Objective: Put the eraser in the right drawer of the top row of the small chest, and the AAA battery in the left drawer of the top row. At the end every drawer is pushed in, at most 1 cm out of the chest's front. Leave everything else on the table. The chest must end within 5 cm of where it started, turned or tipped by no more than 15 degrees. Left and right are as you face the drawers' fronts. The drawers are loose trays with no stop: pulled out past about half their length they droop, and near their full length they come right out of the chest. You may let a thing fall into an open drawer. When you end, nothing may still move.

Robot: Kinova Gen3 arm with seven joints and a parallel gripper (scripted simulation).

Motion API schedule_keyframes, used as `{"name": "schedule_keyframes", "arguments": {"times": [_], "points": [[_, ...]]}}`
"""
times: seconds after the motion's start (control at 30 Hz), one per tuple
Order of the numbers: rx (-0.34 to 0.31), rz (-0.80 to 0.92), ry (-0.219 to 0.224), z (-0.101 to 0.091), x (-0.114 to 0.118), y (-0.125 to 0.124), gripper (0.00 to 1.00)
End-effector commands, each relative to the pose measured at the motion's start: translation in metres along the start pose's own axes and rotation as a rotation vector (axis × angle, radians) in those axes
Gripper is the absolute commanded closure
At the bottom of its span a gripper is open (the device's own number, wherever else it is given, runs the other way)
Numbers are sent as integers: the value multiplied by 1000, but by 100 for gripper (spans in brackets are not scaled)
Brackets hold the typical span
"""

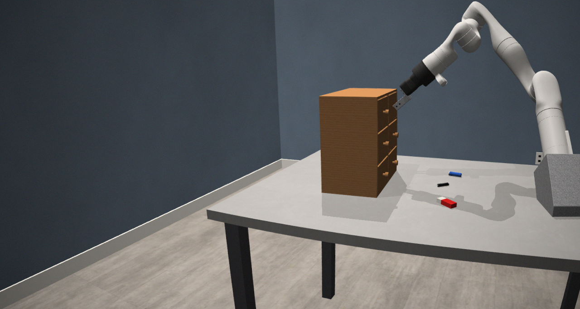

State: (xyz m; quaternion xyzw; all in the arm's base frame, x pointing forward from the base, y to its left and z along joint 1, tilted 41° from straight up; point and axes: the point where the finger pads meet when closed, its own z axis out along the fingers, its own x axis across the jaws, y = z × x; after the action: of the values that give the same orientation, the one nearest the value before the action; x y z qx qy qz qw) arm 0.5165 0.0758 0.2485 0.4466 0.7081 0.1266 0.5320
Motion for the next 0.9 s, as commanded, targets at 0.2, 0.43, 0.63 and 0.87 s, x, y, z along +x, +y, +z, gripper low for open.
{"name": "schedule_keyframes", "arguments": {"times": [0.2,0.43,0.63,0.87], "points": [[-2,0,0,-1,0,1,63],[-2,0,0,-2,0,0,63],[-2,0,0,-3,0,-1,63],[-2,0,0,-7,0,-5,63]]}}
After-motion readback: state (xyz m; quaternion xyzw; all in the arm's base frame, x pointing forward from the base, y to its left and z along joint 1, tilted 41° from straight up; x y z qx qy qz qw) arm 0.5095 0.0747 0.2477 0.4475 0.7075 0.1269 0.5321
